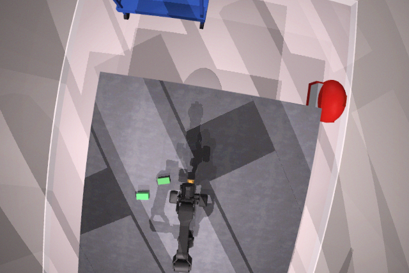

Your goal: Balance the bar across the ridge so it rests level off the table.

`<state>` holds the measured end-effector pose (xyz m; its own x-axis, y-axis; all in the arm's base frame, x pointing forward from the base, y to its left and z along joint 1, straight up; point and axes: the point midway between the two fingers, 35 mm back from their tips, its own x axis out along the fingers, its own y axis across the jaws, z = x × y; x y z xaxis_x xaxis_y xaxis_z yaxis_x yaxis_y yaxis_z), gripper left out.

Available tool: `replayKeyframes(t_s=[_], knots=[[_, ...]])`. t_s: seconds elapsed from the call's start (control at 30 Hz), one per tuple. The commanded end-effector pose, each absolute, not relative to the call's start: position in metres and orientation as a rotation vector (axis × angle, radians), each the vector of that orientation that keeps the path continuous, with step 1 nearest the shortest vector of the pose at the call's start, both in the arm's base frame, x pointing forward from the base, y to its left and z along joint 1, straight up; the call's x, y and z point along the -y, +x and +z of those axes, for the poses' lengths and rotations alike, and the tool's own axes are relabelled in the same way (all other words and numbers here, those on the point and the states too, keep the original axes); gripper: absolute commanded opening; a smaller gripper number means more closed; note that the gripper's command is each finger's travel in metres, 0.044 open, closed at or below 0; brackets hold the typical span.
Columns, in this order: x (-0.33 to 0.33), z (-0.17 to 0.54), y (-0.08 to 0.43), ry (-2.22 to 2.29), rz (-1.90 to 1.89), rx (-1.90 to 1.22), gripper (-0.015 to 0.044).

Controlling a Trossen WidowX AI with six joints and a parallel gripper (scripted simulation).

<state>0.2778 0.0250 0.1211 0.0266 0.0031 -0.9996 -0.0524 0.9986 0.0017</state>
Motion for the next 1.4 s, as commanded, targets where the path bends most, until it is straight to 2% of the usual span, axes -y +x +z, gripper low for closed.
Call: replayKeyframes(t_s=[0.0,1.37], knots=[[-0.025,0.1209,0.2782,-0.039,0.042,-1.541,0.0],[-0.025,0.1174,0.278,-0.039,0.042,-1.541,0.0]])
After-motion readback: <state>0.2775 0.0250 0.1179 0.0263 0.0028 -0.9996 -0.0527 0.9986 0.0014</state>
